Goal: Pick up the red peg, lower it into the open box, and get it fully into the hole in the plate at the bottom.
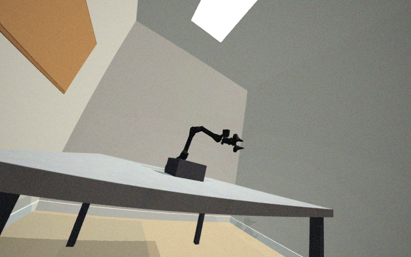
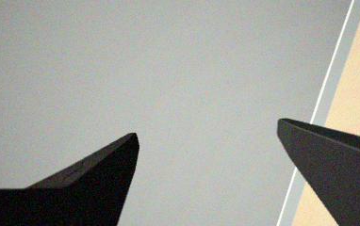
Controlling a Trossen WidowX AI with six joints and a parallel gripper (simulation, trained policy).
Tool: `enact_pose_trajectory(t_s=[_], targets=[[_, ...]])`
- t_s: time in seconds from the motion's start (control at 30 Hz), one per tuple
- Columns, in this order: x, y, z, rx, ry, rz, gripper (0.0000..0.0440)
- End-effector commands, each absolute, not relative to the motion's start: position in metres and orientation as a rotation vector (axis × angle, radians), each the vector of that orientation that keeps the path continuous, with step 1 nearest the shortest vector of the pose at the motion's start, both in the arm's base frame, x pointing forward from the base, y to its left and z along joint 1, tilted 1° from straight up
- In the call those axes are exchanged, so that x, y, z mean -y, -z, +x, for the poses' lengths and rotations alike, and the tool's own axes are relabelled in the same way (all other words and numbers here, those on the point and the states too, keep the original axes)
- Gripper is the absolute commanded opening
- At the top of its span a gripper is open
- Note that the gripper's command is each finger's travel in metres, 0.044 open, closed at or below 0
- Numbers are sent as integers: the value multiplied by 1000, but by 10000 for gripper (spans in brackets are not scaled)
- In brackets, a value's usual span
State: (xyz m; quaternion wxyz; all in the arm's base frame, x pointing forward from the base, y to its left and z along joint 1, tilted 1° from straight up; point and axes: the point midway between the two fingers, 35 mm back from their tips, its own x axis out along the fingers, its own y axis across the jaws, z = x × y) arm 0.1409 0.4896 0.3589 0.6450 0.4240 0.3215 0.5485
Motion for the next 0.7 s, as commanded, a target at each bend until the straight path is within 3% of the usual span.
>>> enact_pose_trajectory(t_s=[0.0,0.07,0.67], targets=[[-485,-358,146,-728,-1222,952,418],[-475,-352,160,-731,-1159,924,440],[-357,-254,225,-1019,-573,747,440]])
